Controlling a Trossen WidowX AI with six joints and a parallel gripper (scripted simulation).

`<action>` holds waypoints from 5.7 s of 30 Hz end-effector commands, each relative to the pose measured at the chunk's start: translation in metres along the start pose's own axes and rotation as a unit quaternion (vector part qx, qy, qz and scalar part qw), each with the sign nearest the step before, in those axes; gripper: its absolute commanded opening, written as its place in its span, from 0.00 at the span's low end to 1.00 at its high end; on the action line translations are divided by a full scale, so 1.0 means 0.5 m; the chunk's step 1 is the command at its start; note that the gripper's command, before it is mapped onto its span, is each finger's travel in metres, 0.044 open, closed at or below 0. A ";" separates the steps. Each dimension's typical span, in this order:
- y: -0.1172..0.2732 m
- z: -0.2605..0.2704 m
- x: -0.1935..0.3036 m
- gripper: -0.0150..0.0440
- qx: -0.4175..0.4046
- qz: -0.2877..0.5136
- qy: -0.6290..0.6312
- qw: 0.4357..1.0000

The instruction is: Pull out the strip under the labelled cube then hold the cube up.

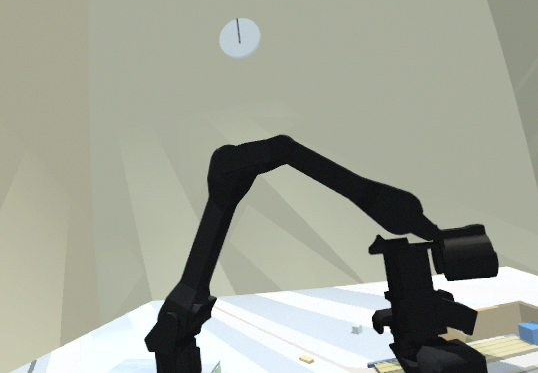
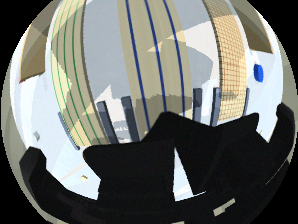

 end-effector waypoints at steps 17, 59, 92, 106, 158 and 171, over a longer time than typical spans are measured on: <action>-0.004 -0.003 0.040 0.25 0.001 -0.001 -0.002 1.000; -0.010 -0.013 0.171 0.25 0.002 0.002 -0.002 1.000; -0.010 -0.021 0.276 0.25 0.002 0.004 -0.002 1.000; -0.010 -0.024 0.319 0.25 0.002 0.005 -0.002 1.000; 0.094 -0.018 0.113 1.00 0.002 0.001 0.059 0.998; 0.108 -0.013 0.010 1.00 0.002 -0.001 0.059 0.998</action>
Point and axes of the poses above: the point midway between the two fingers, 35 mm back from their tips, its own y axis back along the fingers, its own z axis across the jaws, x = y × z, the point moved 3 cm from there along y, back along the fingers, and after that the axes turned 6 degrees about -y, right-handed, at the moved point
